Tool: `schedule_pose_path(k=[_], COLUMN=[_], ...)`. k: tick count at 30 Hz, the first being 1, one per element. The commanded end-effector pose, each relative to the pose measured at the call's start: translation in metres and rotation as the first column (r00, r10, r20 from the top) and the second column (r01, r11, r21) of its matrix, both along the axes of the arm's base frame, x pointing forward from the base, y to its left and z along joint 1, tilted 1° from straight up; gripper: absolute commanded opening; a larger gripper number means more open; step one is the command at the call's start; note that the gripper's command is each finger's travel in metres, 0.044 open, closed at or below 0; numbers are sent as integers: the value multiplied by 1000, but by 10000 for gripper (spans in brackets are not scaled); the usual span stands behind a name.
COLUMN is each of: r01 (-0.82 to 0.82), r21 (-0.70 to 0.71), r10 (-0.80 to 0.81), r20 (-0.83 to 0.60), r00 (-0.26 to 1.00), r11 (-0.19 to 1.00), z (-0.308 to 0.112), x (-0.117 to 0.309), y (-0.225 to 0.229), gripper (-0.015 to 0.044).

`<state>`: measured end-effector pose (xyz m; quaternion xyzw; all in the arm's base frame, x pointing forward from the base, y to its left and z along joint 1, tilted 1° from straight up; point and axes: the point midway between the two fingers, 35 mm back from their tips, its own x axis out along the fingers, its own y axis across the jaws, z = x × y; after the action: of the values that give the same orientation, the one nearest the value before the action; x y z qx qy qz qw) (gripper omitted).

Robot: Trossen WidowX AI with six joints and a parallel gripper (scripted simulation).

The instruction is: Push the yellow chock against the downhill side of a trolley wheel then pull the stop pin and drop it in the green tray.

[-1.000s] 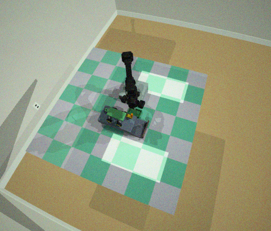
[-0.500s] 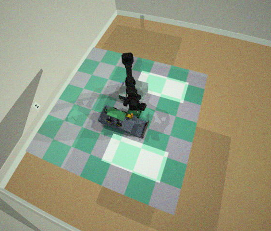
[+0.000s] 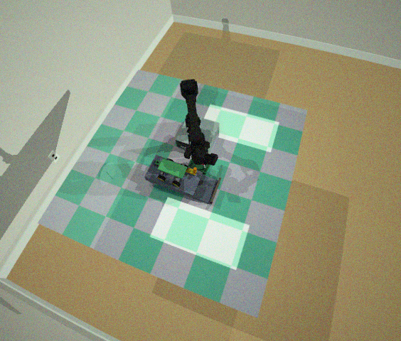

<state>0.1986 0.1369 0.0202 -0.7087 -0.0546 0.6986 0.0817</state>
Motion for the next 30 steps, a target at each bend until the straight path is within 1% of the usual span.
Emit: schedule_pose_path(k=[1,30], r01=[0,0], r21=[4,2], r10=[0,0], r20=[-3,-3], r00=[1000,1000], r11=[1000,1000], z=[-1,-8], x=[0,1], y=[-3,-19], gripper=[190,190])
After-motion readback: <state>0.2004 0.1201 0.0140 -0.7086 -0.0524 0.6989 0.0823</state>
